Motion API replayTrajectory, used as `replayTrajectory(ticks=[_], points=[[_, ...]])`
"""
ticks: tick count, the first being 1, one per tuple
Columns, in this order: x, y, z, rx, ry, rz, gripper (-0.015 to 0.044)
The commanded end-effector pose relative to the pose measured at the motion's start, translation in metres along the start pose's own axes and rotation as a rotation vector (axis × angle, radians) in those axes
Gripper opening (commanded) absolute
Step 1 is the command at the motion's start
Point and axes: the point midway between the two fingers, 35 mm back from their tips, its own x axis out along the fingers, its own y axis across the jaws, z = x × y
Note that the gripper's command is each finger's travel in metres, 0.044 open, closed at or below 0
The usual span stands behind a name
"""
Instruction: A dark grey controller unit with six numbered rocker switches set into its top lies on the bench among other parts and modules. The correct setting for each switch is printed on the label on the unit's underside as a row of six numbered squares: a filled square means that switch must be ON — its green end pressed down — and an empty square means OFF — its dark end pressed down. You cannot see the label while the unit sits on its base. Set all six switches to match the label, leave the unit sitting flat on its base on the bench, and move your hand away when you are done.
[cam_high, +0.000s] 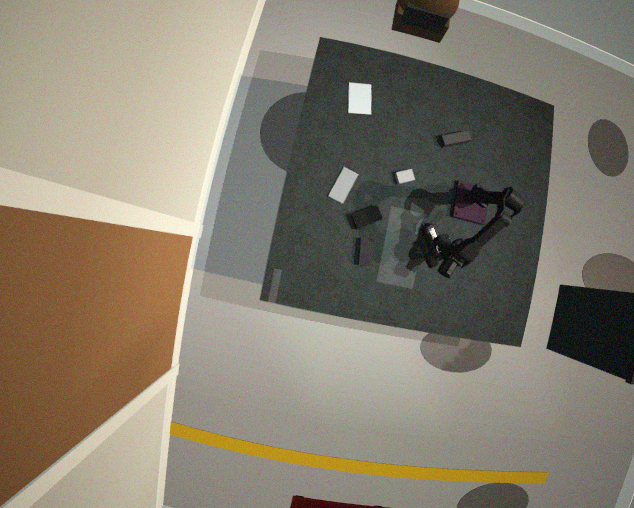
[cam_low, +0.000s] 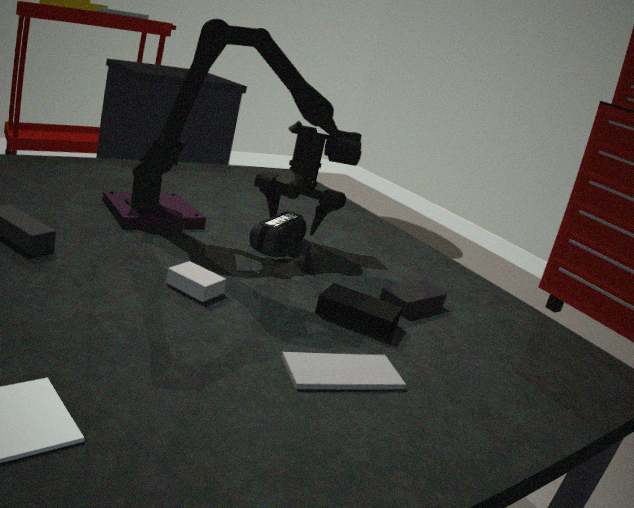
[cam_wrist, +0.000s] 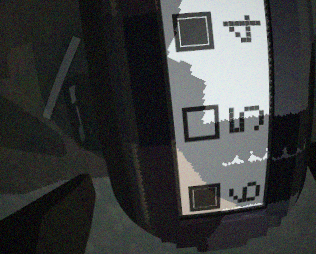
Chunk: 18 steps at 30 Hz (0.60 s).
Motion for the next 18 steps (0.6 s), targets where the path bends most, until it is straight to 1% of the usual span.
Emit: replayTrajectory(ticks=[1, 3, 5, 18], points=[[-0.015, 0.002, 0.021, 0.001, -0.001, 0.001, 0.044], [-0.033, 0.001, 0.049, 0.001, -0.003, 0.001, 0.044], [-0.04, 0.0, 0.059, 0.001, -0.004, 0.001, 0.044], [-0.04, 0.0, 0.059, 0.001, -0.004, 0.001, 0.044]])
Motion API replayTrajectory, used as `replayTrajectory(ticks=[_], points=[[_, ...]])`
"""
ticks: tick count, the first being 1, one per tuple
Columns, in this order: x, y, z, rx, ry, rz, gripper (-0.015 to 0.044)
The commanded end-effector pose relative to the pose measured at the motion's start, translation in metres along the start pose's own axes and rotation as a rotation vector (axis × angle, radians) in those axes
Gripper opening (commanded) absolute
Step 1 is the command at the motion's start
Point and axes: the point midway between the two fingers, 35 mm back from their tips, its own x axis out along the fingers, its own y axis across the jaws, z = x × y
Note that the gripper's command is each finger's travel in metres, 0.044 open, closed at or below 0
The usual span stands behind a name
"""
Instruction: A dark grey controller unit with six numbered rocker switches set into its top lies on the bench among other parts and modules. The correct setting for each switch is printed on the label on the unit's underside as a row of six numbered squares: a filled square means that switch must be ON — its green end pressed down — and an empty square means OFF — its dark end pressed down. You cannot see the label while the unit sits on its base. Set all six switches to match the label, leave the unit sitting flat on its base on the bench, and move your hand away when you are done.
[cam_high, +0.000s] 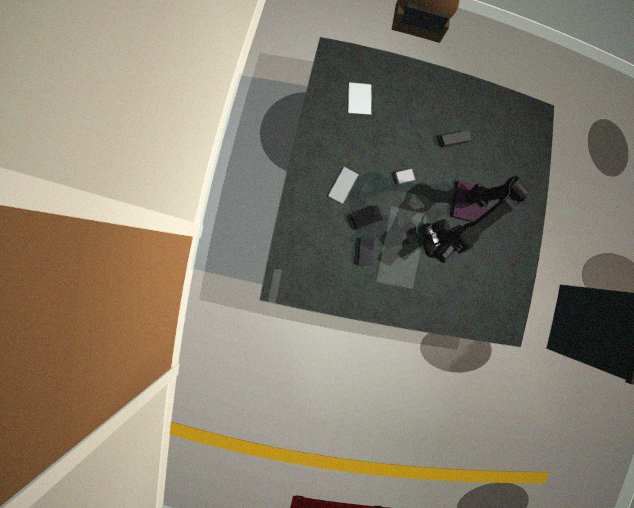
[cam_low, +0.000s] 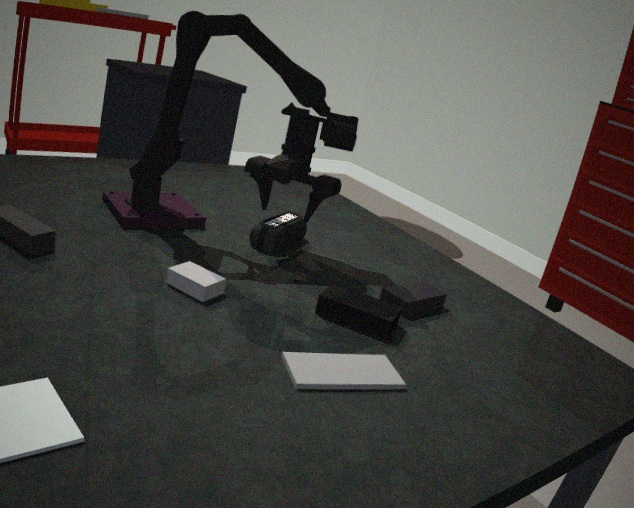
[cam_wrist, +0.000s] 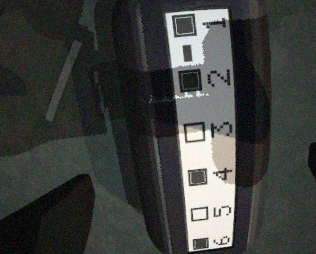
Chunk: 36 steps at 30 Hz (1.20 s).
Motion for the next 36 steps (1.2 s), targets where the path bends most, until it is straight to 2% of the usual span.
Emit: replayTrajectory(ticks=[1, 5, 9, 22, 36], points=[[-0.001, -0.001, 0.001, -0.004, -0.003, 0.002, 0.044], [-0.001, -0.001, 0.001, -0.004, -0.003, 0.002, 0.044], [-0.002, 0.0, 0.001, -0.123, -0.003, -0.007, 0.0335], [-0.01, 0.008, -0.003, -1.151, 0.044, -0.069, 0.0], [-0.019, 0.015, -0.007, -2.251, 0.175, -0.078, 0.0]])
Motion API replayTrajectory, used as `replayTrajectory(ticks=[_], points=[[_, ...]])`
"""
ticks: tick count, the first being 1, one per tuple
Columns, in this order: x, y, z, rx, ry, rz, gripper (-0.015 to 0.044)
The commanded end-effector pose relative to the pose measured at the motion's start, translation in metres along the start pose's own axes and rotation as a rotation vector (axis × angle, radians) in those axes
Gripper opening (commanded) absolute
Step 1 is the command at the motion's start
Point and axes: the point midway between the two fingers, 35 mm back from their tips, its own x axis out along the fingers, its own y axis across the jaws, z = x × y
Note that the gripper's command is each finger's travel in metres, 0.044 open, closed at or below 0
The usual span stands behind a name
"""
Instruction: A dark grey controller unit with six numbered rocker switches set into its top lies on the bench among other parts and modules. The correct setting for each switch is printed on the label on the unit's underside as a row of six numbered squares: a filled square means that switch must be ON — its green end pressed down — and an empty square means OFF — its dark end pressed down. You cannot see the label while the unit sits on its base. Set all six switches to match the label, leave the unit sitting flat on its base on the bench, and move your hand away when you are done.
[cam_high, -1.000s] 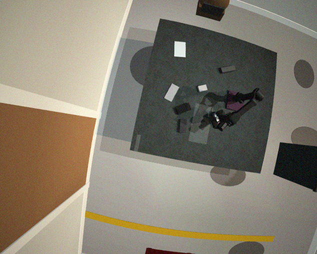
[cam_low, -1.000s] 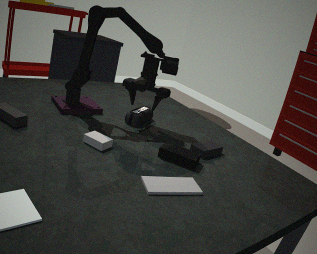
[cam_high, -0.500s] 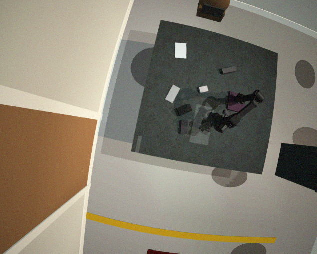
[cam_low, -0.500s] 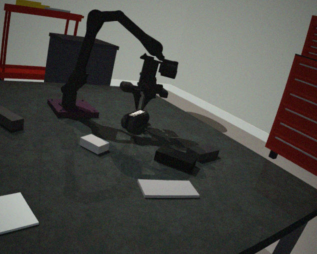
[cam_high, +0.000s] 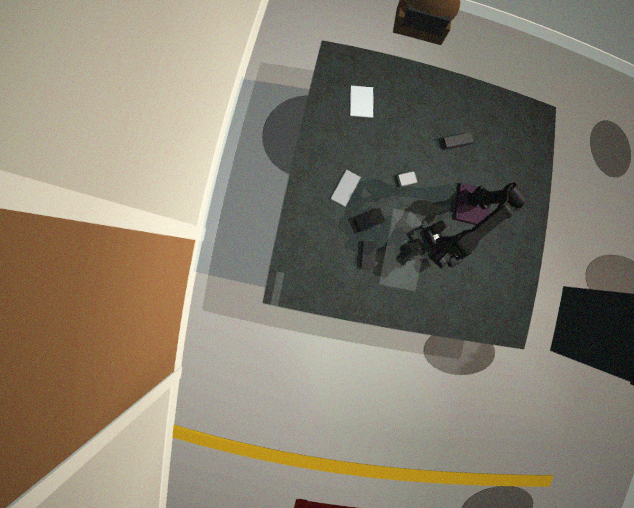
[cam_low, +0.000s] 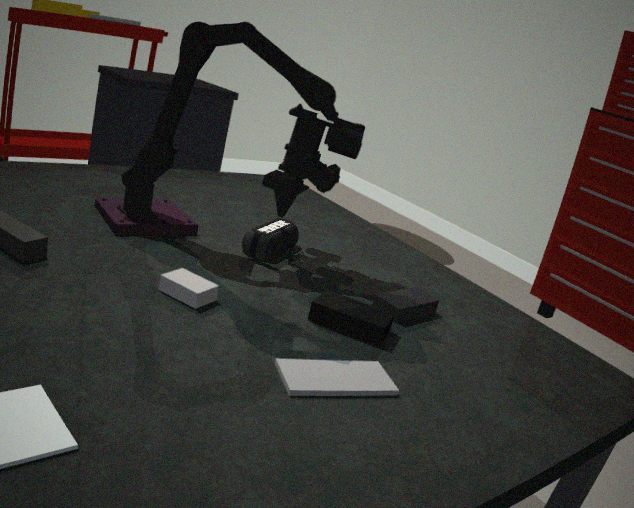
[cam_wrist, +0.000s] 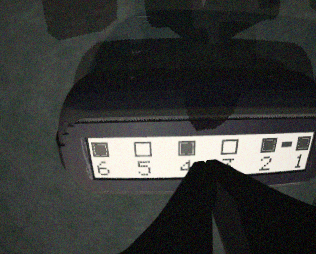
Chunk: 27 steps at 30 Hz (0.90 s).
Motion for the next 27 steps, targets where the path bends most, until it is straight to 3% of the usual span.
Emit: replayTrajectory(ticks=[1, 10, 27], points=[[-0.005, 0.004, 0.007, -0.677, 0.049, 0.036, 0.0], [-0.011, 0.006, 0.011, -1.376, 0.07, 0.094, 0.0], [-0.019, 0.008, 0.016, -2.397, 0.033, 0.231, 0.0]])
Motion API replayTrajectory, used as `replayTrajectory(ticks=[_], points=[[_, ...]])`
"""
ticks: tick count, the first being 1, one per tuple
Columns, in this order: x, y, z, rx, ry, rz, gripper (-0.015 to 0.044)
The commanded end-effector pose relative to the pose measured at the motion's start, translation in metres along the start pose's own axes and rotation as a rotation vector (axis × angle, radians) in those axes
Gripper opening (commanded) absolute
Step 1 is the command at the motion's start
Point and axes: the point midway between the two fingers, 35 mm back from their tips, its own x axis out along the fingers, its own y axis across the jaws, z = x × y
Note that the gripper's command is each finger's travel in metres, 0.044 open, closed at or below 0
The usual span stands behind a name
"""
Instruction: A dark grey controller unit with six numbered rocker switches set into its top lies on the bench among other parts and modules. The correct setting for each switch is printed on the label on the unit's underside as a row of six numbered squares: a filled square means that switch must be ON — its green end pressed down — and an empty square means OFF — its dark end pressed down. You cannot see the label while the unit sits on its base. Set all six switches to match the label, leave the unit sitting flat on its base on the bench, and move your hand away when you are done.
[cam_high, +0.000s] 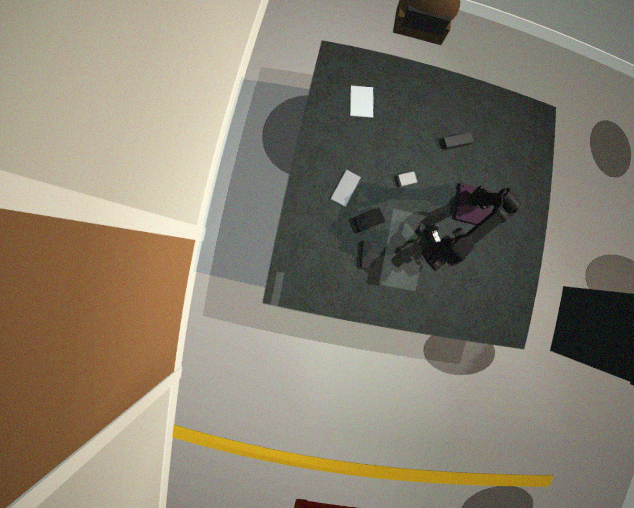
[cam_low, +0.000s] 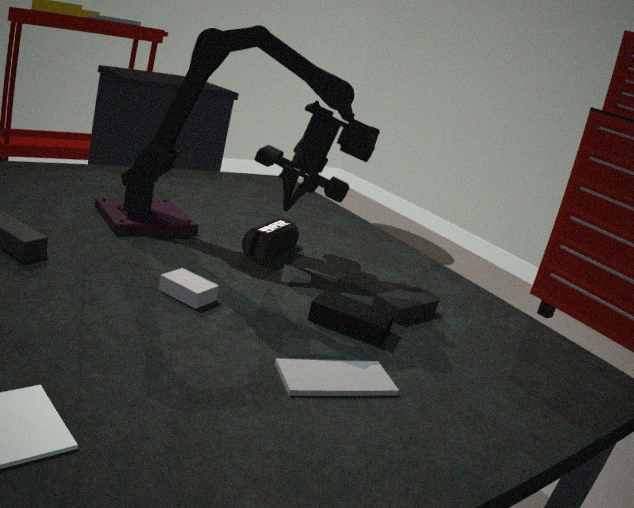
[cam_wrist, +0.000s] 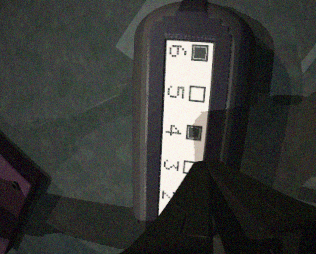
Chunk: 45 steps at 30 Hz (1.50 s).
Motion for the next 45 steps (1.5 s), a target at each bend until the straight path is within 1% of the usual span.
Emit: replayTrajectory(ticks=[1, 11, 13, 42, 45], points=[[-0.0057, -0.0081, 0.0048, -0.827, -0.06, 0.052, 0.0], [-0.0104, -0.0106, 0.0057, -1.431, -0.115, 0.057, 0.0], [-0.011, -0.0108, 0.0058, -1.51, -0.123, 0.056, 0.0], [-0.011, -0.0109, 0.0058, -1.517, -0.123, 0.055, 0.0], [-0.0108, -0.0107, 0.0063, -1.468, -0.118, 0.057, 0.0079]])
